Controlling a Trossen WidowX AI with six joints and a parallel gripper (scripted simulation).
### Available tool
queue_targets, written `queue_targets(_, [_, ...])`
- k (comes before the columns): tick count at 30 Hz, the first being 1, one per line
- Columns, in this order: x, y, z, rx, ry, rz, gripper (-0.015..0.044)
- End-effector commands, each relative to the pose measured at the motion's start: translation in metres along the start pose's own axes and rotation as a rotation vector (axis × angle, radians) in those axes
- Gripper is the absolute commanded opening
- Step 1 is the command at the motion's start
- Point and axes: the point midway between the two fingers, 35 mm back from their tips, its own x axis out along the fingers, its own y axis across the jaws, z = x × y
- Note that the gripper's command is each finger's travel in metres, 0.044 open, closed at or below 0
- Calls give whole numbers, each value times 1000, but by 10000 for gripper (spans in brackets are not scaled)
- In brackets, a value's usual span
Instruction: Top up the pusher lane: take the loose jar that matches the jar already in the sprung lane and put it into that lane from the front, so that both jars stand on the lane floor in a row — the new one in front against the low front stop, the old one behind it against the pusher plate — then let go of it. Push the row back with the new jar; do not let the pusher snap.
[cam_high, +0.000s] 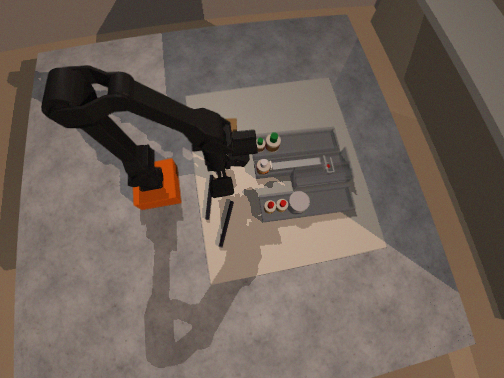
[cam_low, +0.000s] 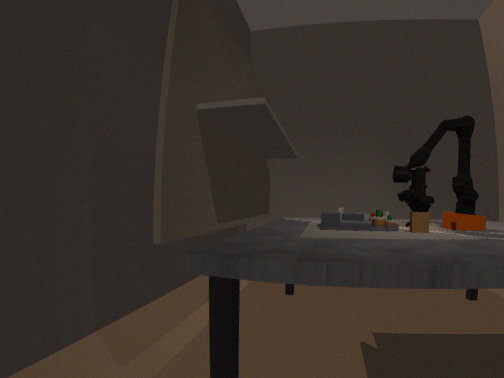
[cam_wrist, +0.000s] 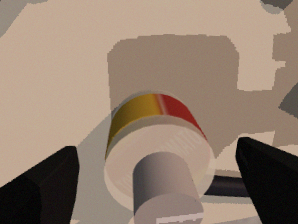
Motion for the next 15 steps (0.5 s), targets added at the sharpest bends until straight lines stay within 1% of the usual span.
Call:
queue_targets(1, [2, 1, -2, 4, 6, 4, 230])
queue_targets(3, [2, 1, -2, 4, 6, 4, 177])
queue_targets(9, [2, 1, -2, 4, 6, 4, 138])
queue_targets(12, [-1, 0, -1, 4, 6, 4, 59])
queue_targets(14, [-11, -1, 1, 4, 6, 4, 6])
queue_targets(15, [-17, -2, 2, 4, 6, 4, 0])
